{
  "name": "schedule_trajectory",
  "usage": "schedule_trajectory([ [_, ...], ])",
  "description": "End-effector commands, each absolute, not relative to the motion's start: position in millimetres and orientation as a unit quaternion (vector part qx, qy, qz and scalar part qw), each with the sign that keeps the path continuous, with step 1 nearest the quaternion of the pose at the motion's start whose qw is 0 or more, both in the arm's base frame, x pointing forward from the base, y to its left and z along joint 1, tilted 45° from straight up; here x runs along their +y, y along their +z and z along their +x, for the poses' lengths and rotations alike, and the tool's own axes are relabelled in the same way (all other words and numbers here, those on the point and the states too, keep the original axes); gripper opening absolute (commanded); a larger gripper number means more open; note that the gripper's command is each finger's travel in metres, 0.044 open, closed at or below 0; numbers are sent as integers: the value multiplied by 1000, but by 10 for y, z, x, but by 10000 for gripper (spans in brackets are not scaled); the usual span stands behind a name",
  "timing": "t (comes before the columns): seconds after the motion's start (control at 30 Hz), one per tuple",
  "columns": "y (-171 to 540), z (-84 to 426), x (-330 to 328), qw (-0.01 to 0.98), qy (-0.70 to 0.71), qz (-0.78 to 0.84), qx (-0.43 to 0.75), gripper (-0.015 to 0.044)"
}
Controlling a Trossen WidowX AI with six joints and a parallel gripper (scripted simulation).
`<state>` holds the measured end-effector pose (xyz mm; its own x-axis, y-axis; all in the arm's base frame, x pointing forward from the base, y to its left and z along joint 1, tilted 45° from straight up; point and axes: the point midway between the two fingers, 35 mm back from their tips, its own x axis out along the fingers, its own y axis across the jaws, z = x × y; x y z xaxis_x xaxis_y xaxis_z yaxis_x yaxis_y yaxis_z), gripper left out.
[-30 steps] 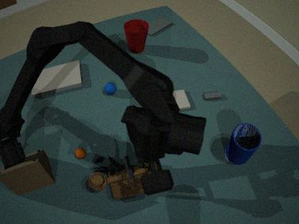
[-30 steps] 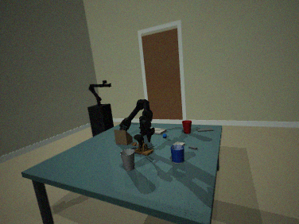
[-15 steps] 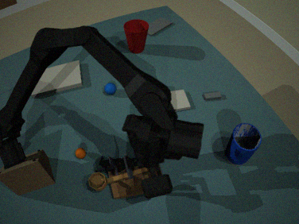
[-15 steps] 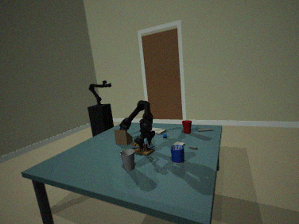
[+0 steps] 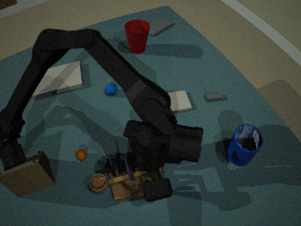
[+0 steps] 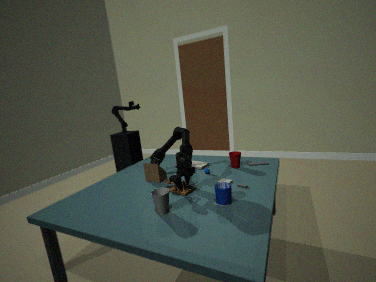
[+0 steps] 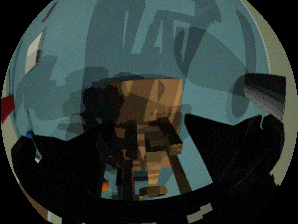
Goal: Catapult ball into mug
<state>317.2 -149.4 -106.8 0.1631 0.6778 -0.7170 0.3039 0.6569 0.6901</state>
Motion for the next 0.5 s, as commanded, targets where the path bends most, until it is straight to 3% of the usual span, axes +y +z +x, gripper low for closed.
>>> schedule_trajectory([
  [0.0,-1067,3172,-1496,656,142,389,631,282],
  [0.17,-1067,3172,-1496,656,142,389,631,151],
  [0.37,-1067,3172,-1496,656,142,389,631,111],
  [0.47,-894,3139,-1671,656,142,389,631,32],
])
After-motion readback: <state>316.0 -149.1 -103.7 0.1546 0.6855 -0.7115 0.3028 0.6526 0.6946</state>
